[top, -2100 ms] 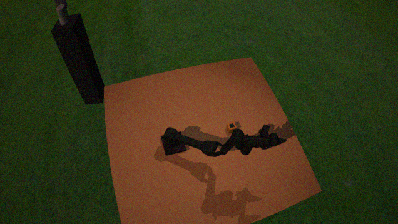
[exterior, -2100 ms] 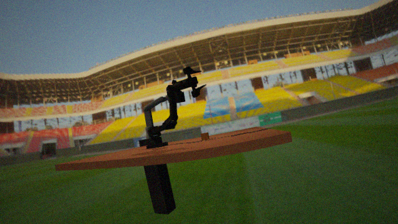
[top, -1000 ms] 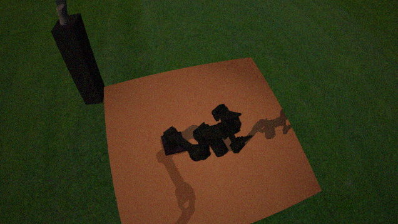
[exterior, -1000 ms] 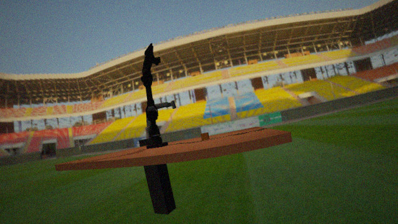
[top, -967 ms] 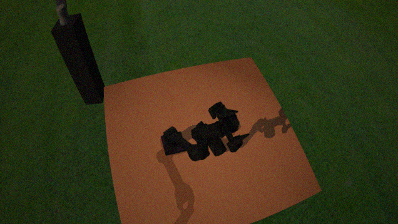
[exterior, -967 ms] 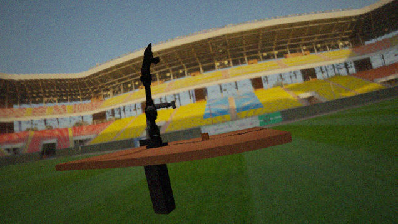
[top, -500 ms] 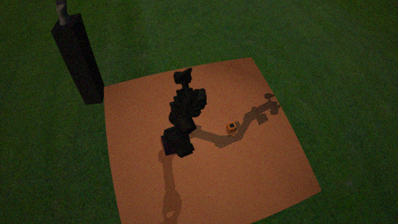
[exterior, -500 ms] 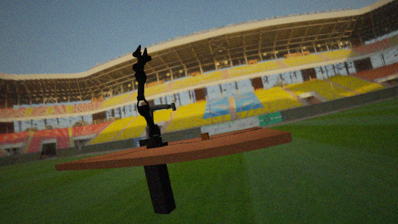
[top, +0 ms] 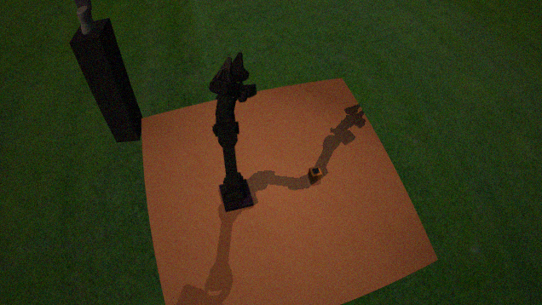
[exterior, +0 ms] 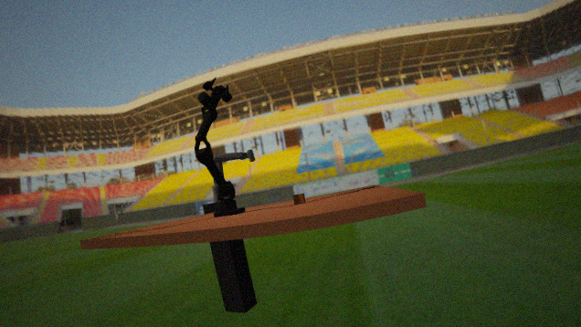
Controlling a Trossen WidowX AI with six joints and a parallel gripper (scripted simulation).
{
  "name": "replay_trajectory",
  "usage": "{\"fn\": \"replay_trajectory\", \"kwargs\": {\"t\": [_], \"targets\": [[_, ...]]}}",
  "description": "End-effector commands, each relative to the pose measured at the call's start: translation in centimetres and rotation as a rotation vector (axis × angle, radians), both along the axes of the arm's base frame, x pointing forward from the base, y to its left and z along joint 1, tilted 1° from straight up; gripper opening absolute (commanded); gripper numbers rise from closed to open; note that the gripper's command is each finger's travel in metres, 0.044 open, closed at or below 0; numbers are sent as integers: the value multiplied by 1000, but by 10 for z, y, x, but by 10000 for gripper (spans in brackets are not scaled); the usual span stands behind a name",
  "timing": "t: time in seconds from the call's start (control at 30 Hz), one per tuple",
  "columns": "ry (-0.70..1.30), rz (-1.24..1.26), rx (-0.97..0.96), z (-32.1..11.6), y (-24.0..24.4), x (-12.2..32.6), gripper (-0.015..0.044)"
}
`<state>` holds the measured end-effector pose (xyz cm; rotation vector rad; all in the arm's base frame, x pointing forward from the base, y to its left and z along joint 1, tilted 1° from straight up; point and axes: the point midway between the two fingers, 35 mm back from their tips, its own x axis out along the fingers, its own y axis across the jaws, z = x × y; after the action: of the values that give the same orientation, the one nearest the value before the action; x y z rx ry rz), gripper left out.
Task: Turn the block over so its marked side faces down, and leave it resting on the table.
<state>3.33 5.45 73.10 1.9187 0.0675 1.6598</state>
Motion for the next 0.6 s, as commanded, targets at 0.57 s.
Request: {"fn": "replay_trajectory", "kwargs": {"t": [0.57], "targets": [[-102,-575,-913,-134,223,120,440]]}}
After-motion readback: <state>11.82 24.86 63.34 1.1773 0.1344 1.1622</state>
